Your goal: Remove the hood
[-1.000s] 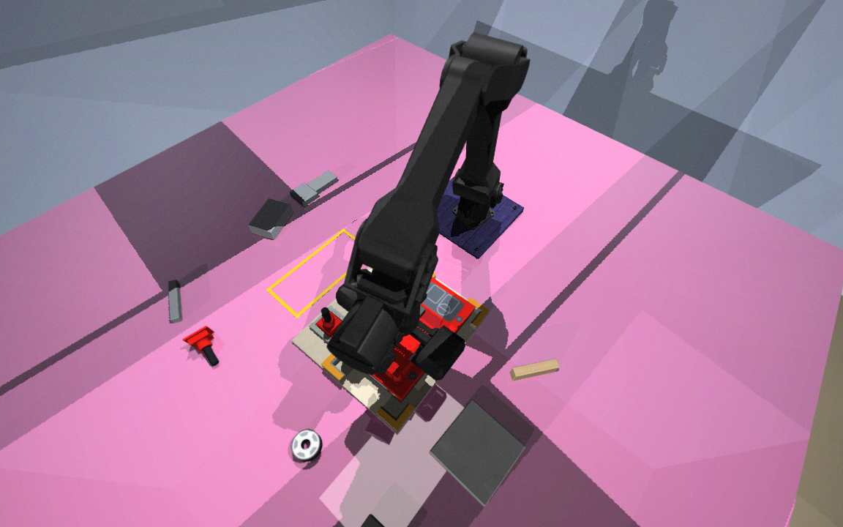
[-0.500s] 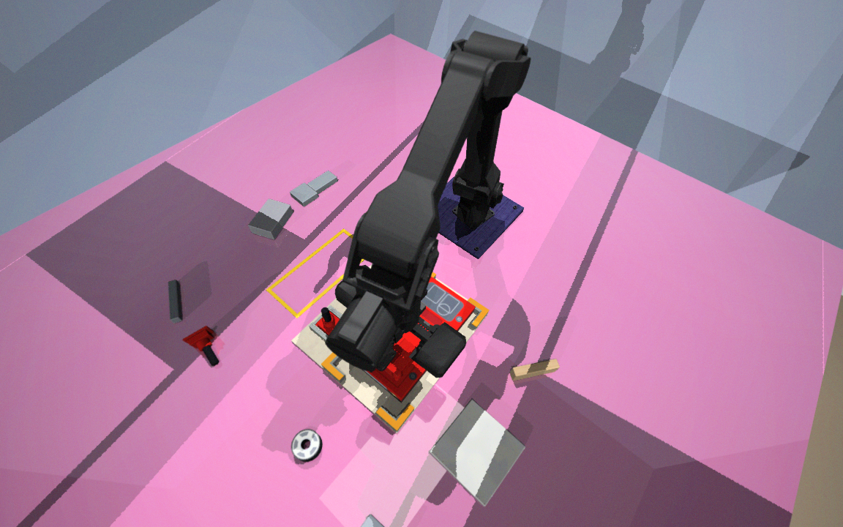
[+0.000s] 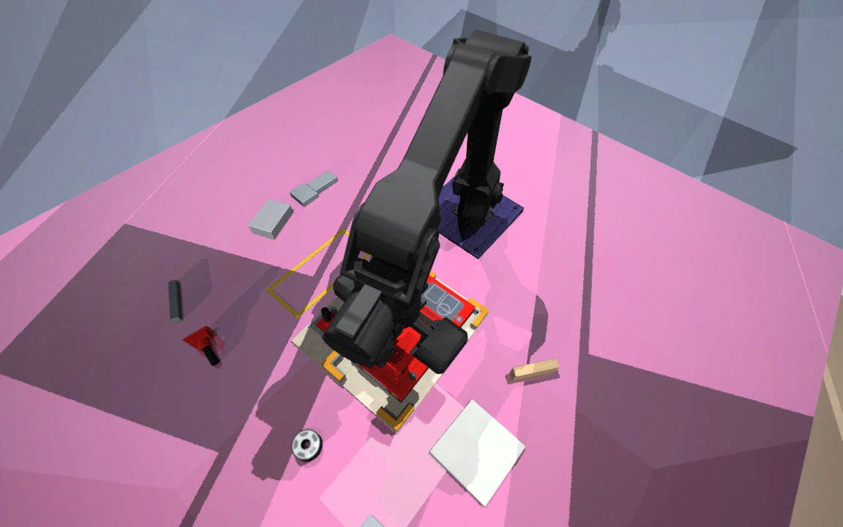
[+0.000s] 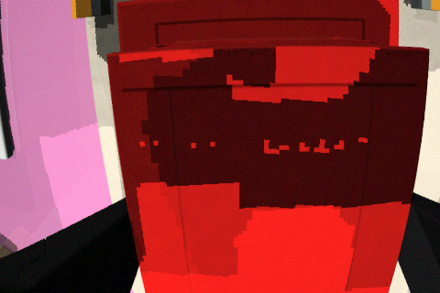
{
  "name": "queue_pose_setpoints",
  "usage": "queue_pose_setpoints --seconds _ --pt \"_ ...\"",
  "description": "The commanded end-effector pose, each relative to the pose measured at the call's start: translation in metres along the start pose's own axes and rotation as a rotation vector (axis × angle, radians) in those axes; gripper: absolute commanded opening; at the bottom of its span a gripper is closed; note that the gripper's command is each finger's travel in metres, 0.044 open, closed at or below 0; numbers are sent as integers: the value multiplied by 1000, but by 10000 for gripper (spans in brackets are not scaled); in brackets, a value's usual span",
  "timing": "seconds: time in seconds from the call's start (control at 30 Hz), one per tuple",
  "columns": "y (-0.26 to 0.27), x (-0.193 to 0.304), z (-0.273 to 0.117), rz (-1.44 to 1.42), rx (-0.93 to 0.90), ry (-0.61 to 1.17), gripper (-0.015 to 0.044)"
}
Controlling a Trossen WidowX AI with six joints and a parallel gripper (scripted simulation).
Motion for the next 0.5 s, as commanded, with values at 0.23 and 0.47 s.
queue_pose_setpoints --seconds 0.23,0.47 --pt "0 -2 -37 0 0 -12 0" --pt "-18 1 -30 0 2 -5 0"
Point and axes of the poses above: the point midway between the two fingers, 35 mm back from their tips, its own z axis out along the fingers, its own y axis across the jaws, x = y × z, the point moved 2 cm from there along -z, back along the fingers, and after that the axes turned 15 degrees about -z, right-handed, at the moved point
